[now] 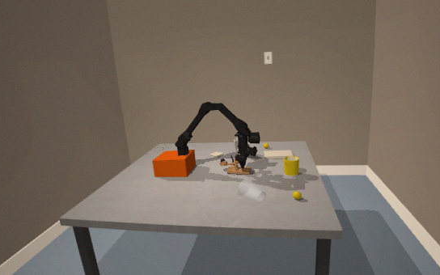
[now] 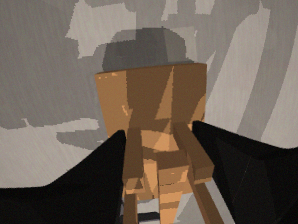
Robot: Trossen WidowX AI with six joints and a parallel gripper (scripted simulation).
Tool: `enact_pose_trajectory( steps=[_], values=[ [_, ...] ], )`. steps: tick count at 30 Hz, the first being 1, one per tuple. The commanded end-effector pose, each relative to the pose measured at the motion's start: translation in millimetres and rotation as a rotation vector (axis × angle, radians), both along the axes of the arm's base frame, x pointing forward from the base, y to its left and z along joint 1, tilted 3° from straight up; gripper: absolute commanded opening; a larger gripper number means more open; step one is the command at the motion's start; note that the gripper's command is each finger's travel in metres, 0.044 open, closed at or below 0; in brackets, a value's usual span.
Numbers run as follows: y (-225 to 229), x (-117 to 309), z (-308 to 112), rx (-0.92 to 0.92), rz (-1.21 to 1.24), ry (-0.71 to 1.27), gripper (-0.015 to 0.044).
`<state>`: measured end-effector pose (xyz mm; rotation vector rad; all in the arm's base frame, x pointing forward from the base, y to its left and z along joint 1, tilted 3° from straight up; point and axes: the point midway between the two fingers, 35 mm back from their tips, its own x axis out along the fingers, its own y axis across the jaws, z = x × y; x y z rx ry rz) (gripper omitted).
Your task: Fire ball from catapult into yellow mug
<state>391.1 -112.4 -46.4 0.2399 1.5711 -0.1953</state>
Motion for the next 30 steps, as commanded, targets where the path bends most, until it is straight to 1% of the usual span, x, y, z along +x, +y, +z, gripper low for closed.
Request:
enact_pose_trajectory(
  steps=[1, 7, 21, 22, 24, 27, 28, 30],
  values=[
    [1, 2, -2, 0.002, 0.002, -0.011, 0.0],
    [0, 0, -1, 0.0, 0.0, 0.0, 0.0],
    [0, 0, 1, 0.0, 0.0, 0.0, 0.0367],
    [-1, 1, 9, 0.0, 0.0, 0.0, 0.0394],
    [-2, 2, 39, 0.0, 0.0, 0.001, 0.044],
    [-3, -1, 88, 0.0, 0.0, 0.001, 0.044],
    [-3, -2, 96, 0.0, 0.0, 0.001, 0.044],
    [-3, -2, 99, 0.0, 0.0, 0.002, 0.044]
  ],
)
